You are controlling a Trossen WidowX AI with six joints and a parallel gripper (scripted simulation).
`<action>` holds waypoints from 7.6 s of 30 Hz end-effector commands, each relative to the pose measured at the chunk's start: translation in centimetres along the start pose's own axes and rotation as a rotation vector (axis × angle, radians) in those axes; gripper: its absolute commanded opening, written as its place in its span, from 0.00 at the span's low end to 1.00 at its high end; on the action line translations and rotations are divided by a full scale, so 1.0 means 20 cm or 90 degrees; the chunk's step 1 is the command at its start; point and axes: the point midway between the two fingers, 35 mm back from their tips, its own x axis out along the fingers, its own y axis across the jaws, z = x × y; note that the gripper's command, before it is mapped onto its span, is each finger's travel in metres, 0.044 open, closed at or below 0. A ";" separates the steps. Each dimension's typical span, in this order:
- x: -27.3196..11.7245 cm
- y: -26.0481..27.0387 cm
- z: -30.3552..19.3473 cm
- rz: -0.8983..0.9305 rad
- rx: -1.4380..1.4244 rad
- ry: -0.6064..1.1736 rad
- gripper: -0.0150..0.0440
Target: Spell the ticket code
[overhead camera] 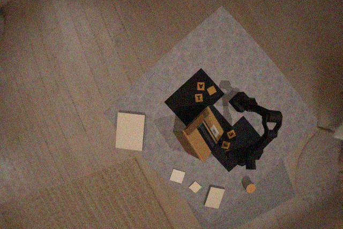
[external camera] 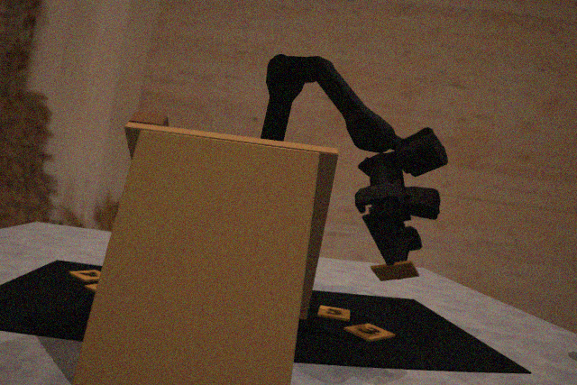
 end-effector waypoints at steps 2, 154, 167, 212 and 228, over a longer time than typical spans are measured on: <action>-0.01 -0.08 0.03 -0.028 0.109 -0.013 0.25; -0.05 -0.47 -0.05 -0.129 0.672 -0.108 0.25; -0.06 -0.49 -0.08 -0.130 0.671 -0.108 0.25; -0.07 -0.54 -0.18 -0.130 0.670 -0.108 0.25; -0.07 -0.56 -0.21 -0.131 0.670 -0.107 0.25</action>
